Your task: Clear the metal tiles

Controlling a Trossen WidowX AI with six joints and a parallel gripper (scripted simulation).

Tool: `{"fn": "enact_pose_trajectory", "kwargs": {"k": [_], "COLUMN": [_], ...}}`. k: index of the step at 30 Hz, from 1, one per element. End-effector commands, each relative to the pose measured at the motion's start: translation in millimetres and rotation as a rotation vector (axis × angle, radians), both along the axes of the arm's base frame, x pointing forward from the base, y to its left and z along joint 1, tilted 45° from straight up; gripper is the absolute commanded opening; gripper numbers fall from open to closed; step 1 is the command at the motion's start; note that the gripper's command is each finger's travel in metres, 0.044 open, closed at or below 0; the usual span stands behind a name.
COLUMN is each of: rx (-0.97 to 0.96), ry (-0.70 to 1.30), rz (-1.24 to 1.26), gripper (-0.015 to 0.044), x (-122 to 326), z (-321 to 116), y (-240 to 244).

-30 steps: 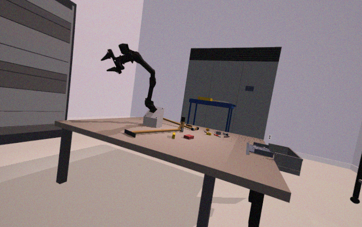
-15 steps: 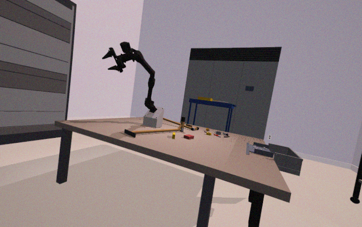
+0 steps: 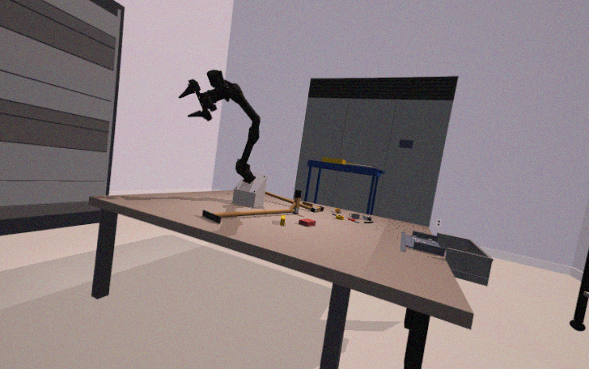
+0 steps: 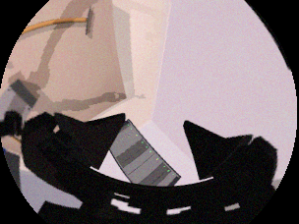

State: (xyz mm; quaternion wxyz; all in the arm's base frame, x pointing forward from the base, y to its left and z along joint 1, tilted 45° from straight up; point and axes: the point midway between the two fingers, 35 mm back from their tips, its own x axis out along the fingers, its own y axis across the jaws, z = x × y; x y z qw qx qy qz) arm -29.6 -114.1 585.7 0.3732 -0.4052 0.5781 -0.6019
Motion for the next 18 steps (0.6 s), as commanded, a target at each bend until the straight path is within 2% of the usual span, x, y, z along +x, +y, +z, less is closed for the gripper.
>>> {"fn": "enact_pose_trajectory", "kwargs": {"k": [1,18], "rx": [-0.016,-0.084], "ry": [-0.053,-0.288], "rz": [0.039,0.211], "gripper": [0.044,0.044], "x": [11.8,59.8], "z": [-7.6,-43.6], "y": [5.8,43.0]}}
